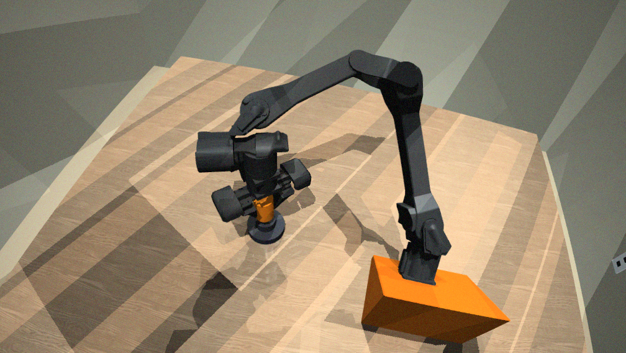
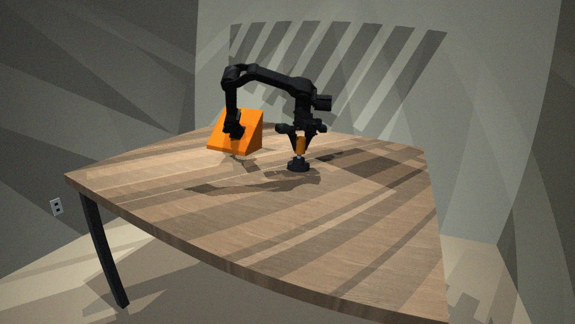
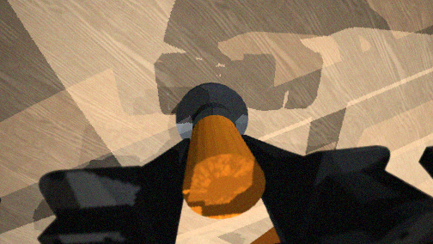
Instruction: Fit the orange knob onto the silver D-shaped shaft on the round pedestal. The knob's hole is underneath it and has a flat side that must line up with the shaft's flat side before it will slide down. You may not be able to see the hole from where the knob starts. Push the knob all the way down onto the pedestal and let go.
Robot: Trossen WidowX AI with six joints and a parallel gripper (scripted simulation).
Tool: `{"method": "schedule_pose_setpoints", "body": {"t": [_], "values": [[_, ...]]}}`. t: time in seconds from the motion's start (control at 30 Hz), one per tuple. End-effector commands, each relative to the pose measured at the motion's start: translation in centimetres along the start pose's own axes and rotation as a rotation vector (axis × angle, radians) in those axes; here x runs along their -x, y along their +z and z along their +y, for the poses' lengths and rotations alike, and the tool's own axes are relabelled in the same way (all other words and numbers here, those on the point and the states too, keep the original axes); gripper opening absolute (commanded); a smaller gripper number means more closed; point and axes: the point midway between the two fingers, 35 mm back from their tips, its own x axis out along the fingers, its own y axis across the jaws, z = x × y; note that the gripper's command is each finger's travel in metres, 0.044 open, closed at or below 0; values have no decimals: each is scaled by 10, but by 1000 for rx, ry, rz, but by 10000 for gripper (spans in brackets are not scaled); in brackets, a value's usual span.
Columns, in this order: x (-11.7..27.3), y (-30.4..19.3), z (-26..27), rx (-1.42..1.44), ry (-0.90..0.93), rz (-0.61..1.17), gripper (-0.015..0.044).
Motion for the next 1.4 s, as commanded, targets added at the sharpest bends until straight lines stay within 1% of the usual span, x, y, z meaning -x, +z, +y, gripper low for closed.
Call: {"method": "schedule_pose_setpoints", "body": {"t": [0.0, 0.57, 0.77, 0.83, 1.0, 1.37], "values": [[-1, -1, -1, -7, 1, 1, 0], [-3, 0, -1, -7, 1, 1, 0], [2, 0, 0, -7, 1, 1, 0], [2, 0, 0, -34, 1, 2, 0], [3, 1, 1, -207, 1, 2, 0], [-1, -1, -1, -217, 1, 2, 0]]}}
